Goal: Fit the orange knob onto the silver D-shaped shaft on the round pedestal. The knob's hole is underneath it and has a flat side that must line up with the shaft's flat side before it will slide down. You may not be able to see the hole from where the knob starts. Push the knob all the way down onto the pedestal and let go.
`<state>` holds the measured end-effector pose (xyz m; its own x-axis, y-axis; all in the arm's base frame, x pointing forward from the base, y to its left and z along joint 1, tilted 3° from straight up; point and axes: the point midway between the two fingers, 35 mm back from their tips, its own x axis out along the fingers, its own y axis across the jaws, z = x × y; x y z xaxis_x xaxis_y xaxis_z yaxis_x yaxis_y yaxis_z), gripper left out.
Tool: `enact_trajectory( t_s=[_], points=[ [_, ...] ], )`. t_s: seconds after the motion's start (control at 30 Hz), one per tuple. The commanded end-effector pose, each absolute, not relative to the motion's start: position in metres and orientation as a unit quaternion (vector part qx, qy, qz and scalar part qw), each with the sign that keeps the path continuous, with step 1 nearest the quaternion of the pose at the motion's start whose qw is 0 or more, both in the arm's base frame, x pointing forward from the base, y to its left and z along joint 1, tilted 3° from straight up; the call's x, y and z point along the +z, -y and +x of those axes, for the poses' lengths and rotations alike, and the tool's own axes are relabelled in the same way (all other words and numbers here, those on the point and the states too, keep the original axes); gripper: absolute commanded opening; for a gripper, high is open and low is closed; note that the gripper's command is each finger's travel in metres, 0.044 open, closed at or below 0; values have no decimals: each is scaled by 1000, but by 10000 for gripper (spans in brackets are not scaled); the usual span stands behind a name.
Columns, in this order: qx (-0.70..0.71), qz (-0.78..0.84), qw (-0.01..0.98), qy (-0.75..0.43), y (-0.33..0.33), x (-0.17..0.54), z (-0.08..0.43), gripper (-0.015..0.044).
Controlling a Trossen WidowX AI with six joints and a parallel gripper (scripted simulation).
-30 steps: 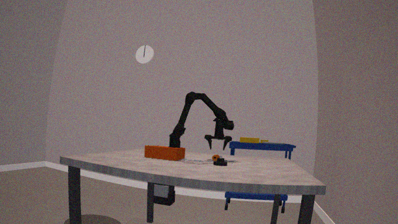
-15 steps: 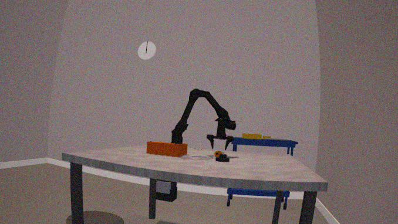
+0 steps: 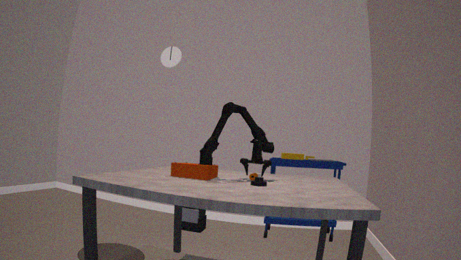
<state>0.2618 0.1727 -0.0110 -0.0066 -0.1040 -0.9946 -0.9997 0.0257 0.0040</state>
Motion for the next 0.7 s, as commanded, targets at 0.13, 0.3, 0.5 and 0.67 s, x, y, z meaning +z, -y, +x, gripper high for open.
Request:
enact_trajectory(
  t_s=[0.13,0.3,0.5,0.67],
  points=[
    [466,-518,478,-535,-172,-23,261,440],
    [466,-518,478,-535,-172,-23,261,309],
    [466,-518,478,-535,-172,-23,261,240],
    [466,-518,478,-535,-172,-23,261,240]
  ],
)
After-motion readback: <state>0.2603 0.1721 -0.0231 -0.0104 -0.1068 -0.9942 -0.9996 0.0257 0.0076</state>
